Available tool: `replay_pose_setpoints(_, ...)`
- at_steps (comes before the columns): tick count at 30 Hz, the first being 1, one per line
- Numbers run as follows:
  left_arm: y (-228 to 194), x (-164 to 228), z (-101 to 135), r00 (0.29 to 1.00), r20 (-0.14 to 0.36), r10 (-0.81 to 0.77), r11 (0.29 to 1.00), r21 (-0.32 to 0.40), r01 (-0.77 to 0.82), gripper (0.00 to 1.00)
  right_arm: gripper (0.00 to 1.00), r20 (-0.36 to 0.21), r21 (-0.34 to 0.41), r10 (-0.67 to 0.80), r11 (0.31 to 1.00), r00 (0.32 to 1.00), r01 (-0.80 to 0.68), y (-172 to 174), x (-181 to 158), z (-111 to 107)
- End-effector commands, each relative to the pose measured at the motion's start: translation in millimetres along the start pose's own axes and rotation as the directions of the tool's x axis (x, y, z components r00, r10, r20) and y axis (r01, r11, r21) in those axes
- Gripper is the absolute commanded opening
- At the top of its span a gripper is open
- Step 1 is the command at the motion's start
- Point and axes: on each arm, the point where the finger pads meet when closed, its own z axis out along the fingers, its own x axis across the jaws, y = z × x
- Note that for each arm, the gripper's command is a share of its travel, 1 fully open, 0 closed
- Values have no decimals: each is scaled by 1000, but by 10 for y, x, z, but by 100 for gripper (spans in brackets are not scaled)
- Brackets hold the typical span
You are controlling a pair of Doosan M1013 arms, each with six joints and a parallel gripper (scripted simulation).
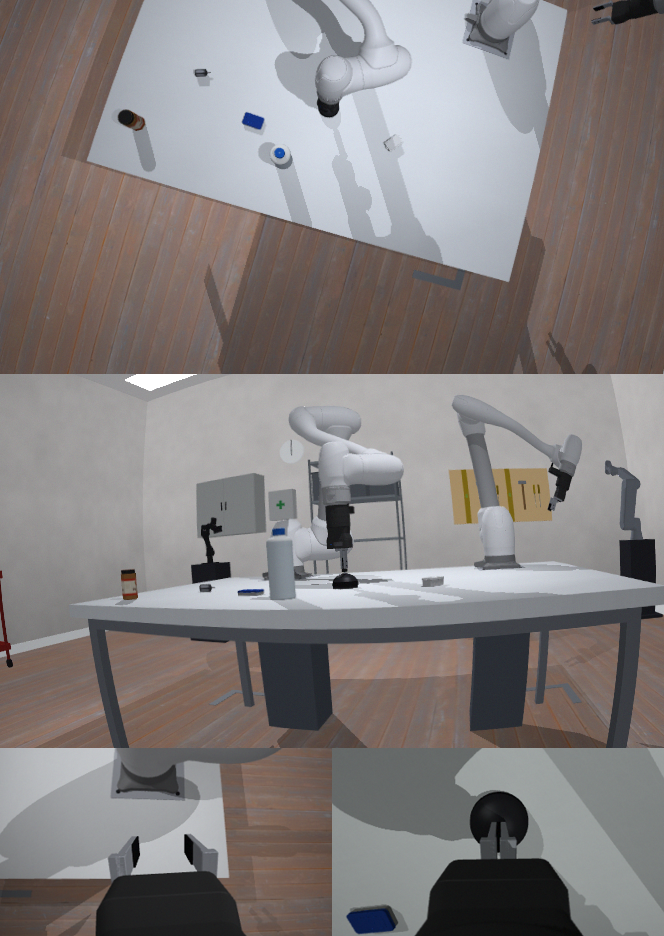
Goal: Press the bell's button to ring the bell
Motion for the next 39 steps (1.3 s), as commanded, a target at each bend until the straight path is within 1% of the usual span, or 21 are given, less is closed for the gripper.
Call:
replay_pose_setpoints(1, 1, 2, -6, 1000, -1, 0, 1000, -1, 0, 100, 17, -2, -1, 0, 1000, 1000, 0, 3, 5, -13)
replay_pose_setpoints(12, 1, 2, -6, 1000, -1, 0, 1000, -1, 0, 100, 17, -2, -1, 0, 1000, 1000, 0, 3, 5, -93)
replay_pose_setpoints(17, 1, 2, -6, 1000, -1, 0, 1000, -1, 0, 100, 17, -2, -1, 0, 1000, 1000, 0, 3, 5, -201)
replay_pose_setpoints(26, 1, 2, -6, 1000, -1, 0, 1000, -1, 0, 100, 17, -2, -1, 0, 1000, 1000, 0, 3, 5, -459)
replay_pose_setpoints(28, 1, 2, -6, 1000, -1, 0, 1000, -1, 0, 100, 17, -2, -1, 0, 1000, 1000, 0, 3, 5, -459)
replay_pose_setpoints(34, 1, 2, -6, 1000, -1, 0, 1000, -1, 0, 100, 17, -2, -1, 0, 1000, 1000, 0, 3, 5, -606)
replay_pose_setpoints(39, 1, 2, -6, 1000, -1, 0, 1000, -1, 0, 100, 17, -2, -1, 0, 1000, 1000, 0, 3, 5, -682)
